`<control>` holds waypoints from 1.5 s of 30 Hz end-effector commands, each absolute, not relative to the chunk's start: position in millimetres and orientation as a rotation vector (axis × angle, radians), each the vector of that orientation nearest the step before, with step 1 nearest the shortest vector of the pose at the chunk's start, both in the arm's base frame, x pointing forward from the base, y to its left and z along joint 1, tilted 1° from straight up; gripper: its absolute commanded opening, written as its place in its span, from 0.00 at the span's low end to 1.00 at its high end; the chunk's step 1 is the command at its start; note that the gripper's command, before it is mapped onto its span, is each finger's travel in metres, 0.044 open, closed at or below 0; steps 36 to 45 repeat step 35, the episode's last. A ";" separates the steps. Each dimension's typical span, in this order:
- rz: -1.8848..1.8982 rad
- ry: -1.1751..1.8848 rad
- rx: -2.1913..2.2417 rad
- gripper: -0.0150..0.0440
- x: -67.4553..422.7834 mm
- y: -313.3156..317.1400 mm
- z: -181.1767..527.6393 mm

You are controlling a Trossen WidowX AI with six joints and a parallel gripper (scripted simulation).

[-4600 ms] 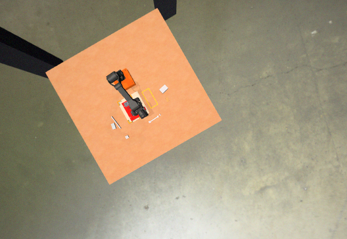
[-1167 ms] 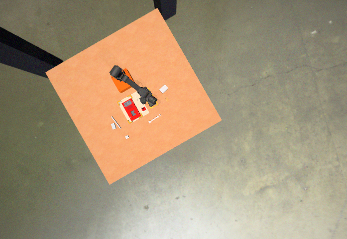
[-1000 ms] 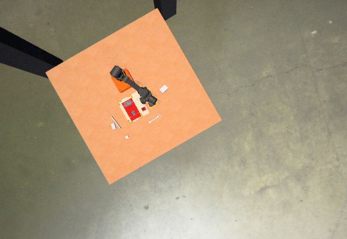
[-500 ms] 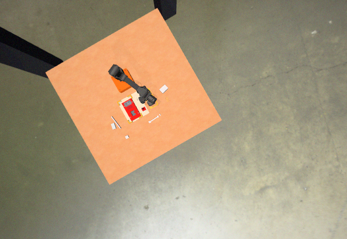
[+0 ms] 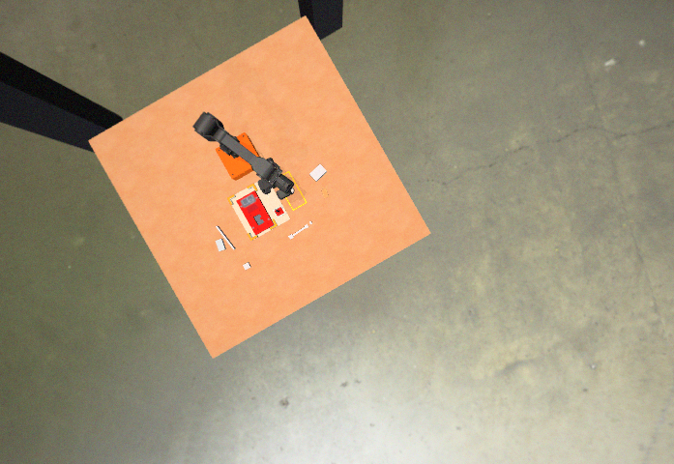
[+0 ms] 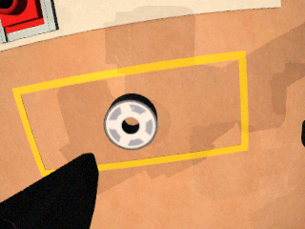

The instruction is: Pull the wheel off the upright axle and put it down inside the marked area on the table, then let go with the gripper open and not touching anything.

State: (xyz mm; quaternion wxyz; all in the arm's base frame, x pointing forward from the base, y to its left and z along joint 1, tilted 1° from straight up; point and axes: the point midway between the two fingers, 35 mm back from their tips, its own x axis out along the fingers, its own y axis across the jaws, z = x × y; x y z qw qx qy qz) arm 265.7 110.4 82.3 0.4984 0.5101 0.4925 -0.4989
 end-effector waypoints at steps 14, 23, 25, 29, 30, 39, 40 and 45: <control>-1.217 1.196 1.230 1.00 222.8 92.6 100.8; -1.217 1.196 1.230 1.00 222.8 92.6 100.8; -1.217 1.196 1.230 1.00 222.8 92.6 100.8; -1.217 1.196 1.230 1.00 222.8 92.6 100.8; -1.217 1.196 1.230 1.00 222.8 92.6 100.8; -1.217 1.196 1.230 1.00 222.8 92.6 100.8; -1.217 1.196 1.230 1.00 222.8 92.6 100.8; -1.217 1.196 1.230 1.00 222.8 92.6 100.8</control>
